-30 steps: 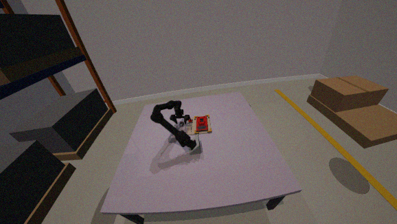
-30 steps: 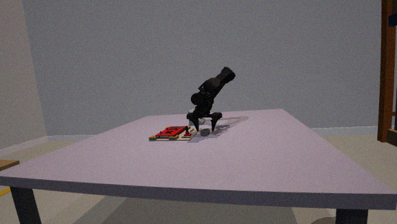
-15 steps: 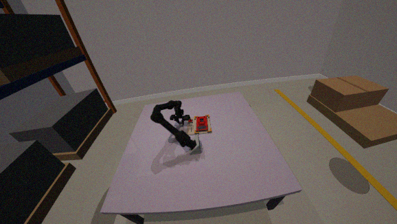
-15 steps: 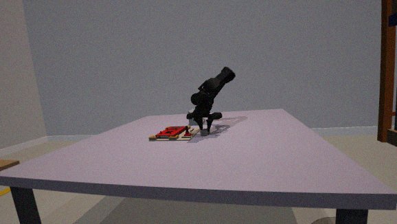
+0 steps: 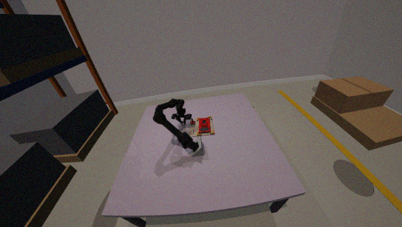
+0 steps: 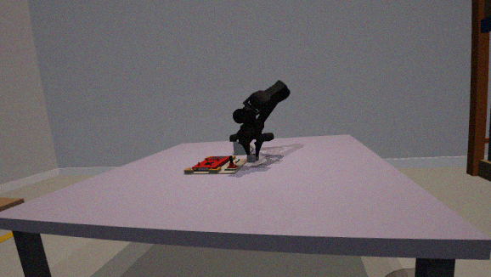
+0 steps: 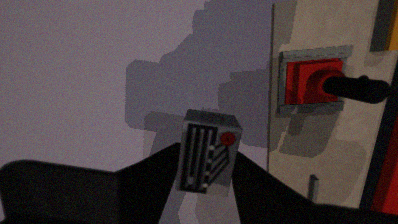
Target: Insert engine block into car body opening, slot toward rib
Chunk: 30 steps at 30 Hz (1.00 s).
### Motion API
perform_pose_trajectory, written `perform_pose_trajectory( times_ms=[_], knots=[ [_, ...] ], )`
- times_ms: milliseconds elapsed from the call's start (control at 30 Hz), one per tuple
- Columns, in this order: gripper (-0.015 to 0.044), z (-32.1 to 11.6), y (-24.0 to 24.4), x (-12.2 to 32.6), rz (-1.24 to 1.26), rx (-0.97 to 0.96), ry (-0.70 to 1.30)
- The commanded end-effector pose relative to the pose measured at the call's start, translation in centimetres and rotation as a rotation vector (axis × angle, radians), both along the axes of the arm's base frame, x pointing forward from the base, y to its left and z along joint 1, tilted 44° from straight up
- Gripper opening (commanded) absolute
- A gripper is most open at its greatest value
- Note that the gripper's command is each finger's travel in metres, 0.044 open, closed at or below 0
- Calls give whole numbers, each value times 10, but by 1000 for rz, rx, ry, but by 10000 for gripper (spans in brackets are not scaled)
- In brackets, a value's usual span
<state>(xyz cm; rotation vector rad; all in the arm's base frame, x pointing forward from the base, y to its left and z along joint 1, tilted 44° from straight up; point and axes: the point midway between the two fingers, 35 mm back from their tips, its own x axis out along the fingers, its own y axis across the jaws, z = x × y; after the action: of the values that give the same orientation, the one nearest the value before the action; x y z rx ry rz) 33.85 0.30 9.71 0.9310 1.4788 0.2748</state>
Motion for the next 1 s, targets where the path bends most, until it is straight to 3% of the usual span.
perform_pose_trajectory(
  times_ms=[0, 967],
  knots=[
    [0, 8, -10, 1, -2, -10, -6],
    [0, 70, -67, -15, 0, -6, -4]
  ],
)
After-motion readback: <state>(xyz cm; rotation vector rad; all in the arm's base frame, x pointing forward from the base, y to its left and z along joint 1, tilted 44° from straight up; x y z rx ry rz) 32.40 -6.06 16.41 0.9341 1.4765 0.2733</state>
